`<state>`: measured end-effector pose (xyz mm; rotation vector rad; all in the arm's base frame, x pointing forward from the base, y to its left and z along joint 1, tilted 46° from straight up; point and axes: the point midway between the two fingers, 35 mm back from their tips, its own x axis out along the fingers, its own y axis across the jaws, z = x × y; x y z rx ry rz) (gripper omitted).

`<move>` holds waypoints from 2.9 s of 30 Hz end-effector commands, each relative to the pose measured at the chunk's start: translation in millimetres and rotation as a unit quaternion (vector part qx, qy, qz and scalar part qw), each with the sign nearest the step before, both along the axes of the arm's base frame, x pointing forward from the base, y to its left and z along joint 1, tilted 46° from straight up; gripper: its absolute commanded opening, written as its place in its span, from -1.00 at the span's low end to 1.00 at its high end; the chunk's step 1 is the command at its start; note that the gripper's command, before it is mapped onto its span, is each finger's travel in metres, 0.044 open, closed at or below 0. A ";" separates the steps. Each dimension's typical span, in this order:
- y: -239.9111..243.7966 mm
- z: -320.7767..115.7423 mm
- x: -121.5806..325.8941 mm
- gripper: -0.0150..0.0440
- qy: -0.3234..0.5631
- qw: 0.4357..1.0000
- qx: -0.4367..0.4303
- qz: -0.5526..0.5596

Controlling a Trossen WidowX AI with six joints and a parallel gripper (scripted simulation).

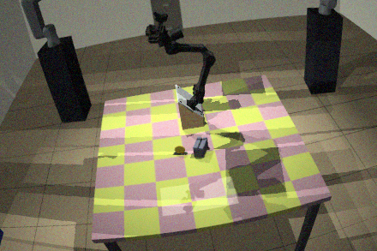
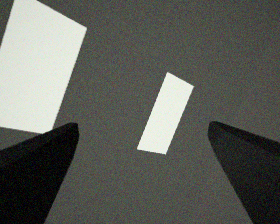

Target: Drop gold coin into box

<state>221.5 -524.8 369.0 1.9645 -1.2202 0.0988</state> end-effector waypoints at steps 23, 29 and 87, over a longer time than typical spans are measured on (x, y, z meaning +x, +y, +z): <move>127.5 -287.8 174.9 0.05 0.463 0.832 0.190 0.239; 205.3 -352.4 184.4 0.05 0.560 0.727 0.200 0.344; 535.5 -489.5 65.8 0.05 0.649 0.248 0.182 0.696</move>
